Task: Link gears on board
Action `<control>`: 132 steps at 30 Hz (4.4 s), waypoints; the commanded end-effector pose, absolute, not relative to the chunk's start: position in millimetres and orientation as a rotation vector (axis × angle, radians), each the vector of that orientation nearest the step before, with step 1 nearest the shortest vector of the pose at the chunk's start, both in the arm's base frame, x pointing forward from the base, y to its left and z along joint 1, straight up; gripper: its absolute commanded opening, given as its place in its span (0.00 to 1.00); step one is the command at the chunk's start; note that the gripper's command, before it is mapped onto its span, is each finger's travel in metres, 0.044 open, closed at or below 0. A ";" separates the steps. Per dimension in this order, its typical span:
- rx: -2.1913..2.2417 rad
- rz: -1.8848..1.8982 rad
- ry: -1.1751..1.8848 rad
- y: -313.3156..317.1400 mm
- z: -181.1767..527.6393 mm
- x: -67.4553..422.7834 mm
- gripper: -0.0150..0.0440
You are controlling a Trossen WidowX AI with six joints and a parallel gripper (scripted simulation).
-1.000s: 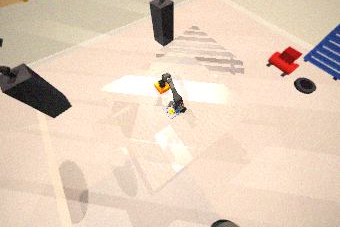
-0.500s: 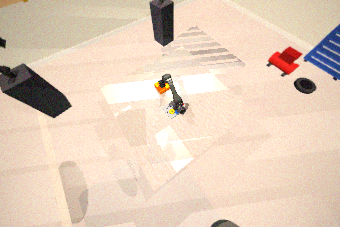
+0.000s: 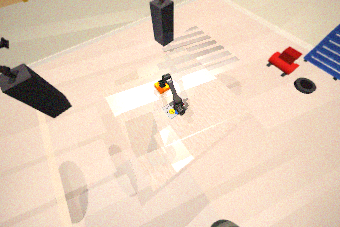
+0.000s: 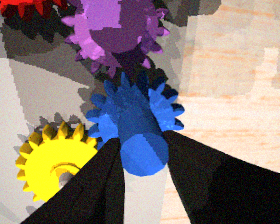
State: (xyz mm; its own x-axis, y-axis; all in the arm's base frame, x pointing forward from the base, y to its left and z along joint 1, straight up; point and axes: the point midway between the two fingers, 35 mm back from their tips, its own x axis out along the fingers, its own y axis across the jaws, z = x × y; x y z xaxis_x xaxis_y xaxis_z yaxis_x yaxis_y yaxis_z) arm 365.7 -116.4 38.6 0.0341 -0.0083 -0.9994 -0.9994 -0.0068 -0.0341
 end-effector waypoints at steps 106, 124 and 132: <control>-1.323 1.288 1.104 42.6 140.5 348.9 1.00; -1.325 1.327 1.090 205.2 162.5 236.9 1.00; -1.325 1.327 1.090 205.2 162.5 236.9 1.00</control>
